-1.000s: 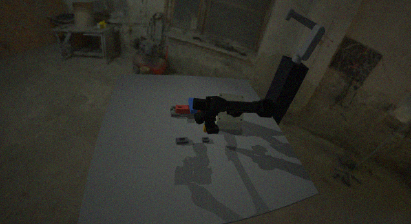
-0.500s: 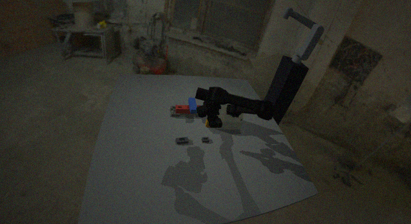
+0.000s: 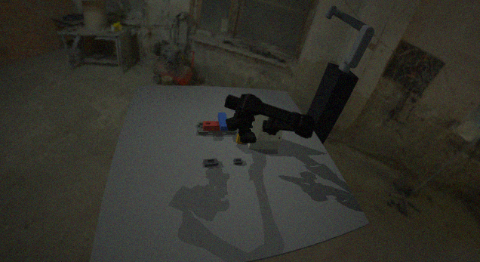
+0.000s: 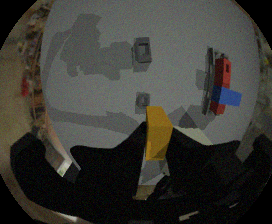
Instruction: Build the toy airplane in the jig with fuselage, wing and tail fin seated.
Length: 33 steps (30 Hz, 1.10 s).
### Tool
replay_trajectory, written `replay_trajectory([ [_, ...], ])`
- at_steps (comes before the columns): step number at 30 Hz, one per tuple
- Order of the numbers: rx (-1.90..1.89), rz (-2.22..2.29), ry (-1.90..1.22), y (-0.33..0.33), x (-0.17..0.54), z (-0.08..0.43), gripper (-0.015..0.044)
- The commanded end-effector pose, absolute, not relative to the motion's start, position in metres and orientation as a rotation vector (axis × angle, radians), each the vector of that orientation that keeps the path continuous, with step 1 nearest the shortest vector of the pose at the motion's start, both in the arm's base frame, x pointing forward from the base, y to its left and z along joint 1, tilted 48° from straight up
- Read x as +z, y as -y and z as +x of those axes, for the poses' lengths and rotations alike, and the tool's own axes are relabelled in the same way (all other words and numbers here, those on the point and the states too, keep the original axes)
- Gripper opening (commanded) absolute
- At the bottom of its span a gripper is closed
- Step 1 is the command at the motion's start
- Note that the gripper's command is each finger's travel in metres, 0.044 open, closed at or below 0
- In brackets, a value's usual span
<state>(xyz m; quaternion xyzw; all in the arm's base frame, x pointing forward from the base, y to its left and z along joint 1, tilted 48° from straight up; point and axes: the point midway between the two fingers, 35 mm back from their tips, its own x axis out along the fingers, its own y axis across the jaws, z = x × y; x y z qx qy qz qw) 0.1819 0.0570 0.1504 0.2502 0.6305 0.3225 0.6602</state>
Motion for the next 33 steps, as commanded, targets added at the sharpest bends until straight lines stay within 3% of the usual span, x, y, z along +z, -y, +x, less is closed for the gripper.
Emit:
replay_trajectory([
  [1,0.726,0.561,-1.431,-0.051,0.146,0.192,0.0],
  [33,0.704,0.569,-1.437,-0.01,0.098,0.258,0.0],
])
